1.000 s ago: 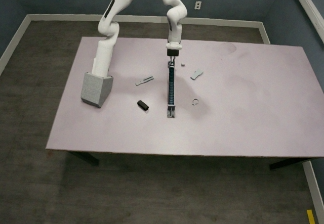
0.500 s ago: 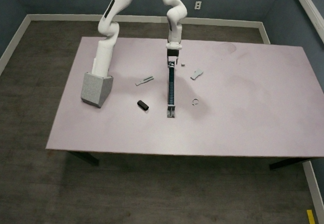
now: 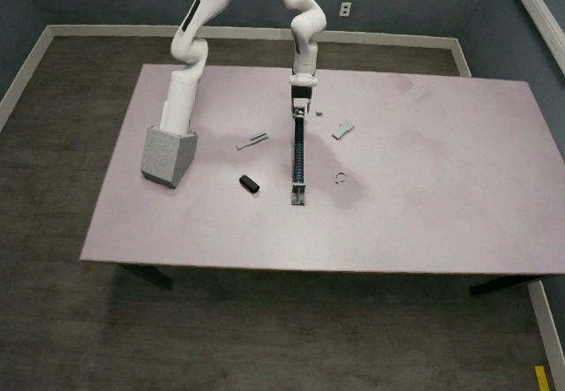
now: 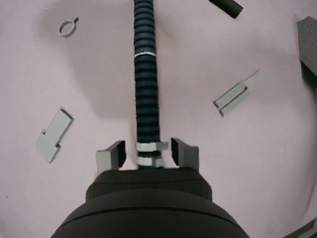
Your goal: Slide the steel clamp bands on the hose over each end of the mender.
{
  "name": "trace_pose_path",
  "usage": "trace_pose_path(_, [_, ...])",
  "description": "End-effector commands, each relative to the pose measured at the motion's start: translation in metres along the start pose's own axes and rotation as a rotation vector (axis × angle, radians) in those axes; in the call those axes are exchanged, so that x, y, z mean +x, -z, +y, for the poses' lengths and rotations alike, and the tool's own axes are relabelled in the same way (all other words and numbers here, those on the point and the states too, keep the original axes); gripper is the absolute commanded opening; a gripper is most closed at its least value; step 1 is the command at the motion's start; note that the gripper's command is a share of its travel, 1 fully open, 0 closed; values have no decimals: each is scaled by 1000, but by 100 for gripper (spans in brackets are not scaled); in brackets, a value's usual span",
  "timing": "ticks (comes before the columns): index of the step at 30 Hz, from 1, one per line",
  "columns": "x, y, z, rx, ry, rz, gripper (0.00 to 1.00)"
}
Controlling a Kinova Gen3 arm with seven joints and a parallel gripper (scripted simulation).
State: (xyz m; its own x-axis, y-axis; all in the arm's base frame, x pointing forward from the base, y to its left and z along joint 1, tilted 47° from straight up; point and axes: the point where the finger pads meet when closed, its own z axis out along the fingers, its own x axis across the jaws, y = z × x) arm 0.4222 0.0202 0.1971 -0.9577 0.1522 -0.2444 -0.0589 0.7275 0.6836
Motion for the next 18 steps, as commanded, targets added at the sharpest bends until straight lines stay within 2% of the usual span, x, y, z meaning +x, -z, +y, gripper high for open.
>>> trace_pose_path(1, [0, -2, 2, -5, 2, -1, 100])
trace_pose_path(5, [0, -4, 3, -7, 1, -2, 100])
trace_pose_path(10, [2, -22, 8, -10, 7, 0, 100])
trace_pose_path(18, [3, -21, 6, -5, 2, -1, 100])
